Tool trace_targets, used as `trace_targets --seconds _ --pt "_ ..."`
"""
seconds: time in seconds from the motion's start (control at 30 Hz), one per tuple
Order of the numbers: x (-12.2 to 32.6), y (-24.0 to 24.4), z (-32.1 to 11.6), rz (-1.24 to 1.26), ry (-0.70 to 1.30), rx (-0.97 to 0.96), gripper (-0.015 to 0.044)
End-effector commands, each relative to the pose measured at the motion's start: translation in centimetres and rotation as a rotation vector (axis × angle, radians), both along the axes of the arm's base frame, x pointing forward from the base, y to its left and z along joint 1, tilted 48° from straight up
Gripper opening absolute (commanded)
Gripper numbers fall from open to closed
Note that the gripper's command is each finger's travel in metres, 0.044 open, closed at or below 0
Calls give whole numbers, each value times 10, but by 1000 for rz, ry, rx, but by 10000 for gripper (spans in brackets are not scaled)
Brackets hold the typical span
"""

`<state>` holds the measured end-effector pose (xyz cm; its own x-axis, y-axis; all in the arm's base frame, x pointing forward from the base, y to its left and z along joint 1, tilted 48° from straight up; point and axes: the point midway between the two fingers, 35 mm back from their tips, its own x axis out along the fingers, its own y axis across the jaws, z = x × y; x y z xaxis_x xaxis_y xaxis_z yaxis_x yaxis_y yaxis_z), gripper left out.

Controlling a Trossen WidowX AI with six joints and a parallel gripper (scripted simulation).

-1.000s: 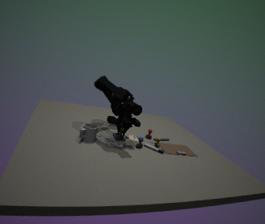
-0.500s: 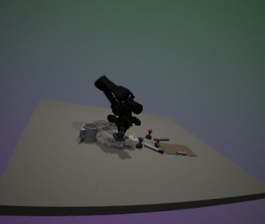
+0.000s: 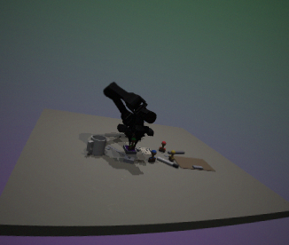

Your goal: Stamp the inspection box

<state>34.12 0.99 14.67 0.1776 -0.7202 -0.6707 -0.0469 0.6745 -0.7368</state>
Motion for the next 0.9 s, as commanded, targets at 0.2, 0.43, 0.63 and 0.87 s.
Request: trace_targets --seconds 0.2,0.43,0.63,0.87 --pt "0 5 4 0 -6 6 0" --pt "-1 8 7 0 -6 6 0" --pt "-2 10 9 0 -6 5 0" --pt "-3 12 11 -1 -6 5 0"
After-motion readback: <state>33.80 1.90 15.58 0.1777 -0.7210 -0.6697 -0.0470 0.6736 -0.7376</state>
